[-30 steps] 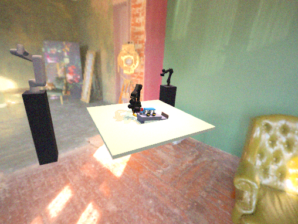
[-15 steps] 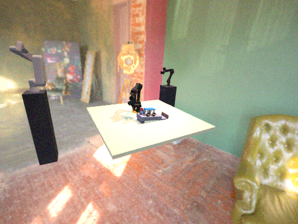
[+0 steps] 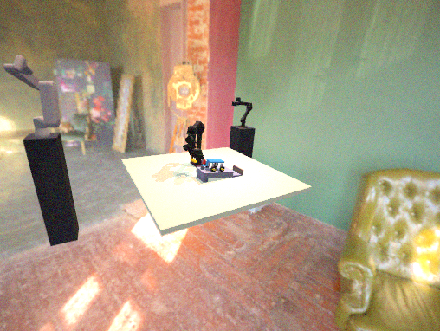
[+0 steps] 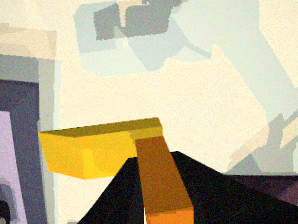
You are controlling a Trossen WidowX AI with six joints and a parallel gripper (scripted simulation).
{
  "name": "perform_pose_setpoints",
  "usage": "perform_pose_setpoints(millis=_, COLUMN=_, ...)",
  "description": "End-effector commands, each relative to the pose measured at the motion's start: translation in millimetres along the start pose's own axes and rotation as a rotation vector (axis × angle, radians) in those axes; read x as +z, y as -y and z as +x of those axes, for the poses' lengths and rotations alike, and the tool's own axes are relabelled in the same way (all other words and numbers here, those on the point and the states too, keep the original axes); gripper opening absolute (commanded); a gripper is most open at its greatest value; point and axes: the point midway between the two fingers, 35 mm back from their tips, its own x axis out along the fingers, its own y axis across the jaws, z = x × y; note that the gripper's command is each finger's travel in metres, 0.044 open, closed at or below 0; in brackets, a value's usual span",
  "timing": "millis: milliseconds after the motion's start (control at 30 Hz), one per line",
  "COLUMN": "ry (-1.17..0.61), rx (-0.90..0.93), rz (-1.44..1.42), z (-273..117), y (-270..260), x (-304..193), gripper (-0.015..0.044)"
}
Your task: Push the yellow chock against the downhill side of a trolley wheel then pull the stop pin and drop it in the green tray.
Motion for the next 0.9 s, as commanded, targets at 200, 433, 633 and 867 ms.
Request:
perform_pose_setpoints(millis=200, ry=-0.001, rx=0.005, rz=-0.003, z=-29, y=-2, x=0, gripper=0.0)
perform_pose_setpoints(millis=433, ry=-0.001, rx=0.005, rz=-0.027, z=-29, y=-2, x=0, gripper=0.0)
perform_pose_setpoints(millis=633, ry=0.0, rx=0.005, rz=-0.217, z=-29, y=-3, x=0, gripper=0.0)
perform_pose_setpoints(millis=867, ry=0.001, rx=0.005, rz=-0.456, z=-29, y=-3, x=0, gripper=0.0)
